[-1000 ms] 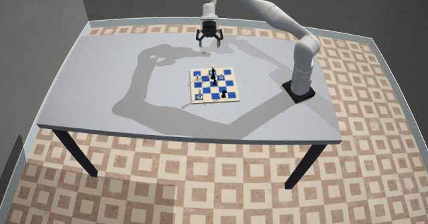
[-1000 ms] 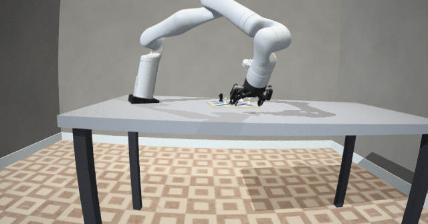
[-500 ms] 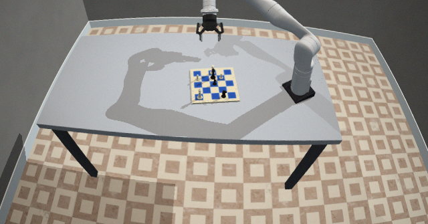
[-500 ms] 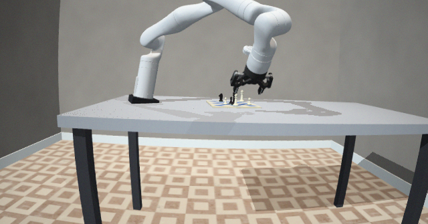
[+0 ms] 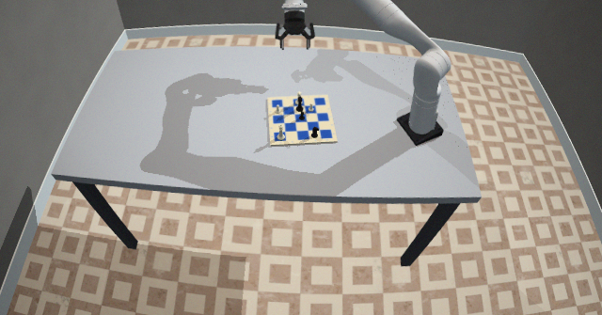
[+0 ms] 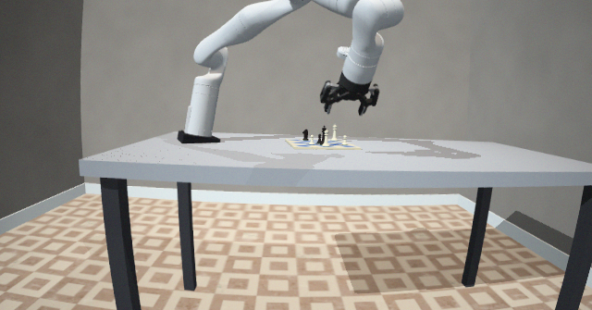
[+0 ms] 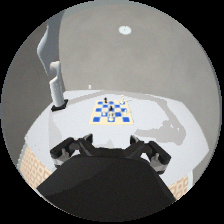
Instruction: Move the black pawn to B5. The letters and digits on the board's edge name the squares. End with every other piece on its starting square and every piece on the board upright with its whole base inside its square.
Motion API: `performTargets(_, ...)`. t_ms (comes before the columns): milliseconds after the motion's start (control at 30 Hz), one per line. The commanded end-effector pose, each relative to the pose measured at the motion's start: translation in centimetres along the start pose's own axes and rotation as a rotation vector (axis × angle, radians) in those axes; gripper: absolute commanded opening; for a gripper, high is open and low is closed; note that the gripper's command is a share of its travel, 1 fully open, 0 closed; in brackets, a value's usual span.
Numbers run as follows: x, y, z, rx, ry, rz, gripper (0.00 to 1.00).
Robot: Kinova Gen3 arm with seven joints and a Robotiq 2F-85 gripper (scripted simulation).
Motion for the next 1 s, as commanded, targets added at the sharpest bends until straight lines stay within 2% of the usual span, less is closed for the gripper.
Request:
performTargets(0, 0.2, -0.1, -0.1, -0.013, 0.015, -0.008, 1.00)
performTargets(233, 1.0, -0.9, -0.9, -0.040, 0.048, -0.030, 1.00)
performTargets(400, 2.4, -2.5, -2.6, -0.101, 0.123, -0.083, 1.00)
performTargets(567, 3.9, -5.1, -5.3, -0.190, 0.254, -0.168, 1.00)
performTargets(733, 4.8, -8.1, -8.9, -0.293, 0.443, -0.283, 1.00)
performTargets(800, 4.8, -8.1, -8.9, -0.293, 0.443, -0.283, 1.00)
performTargets(967, 4.8, -11.1, -12.9, -0.394, 0.676, -0.409, 1.00)
Point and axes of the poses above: the point where the finger pads meet when closed, its own y axis back along the fingers, its own x axis across the jaws, z = x × y, the point moved 4 cm from there along y, back along the fingers, and after that the axes turned 9 degrees about y, right-handed, at the moved point
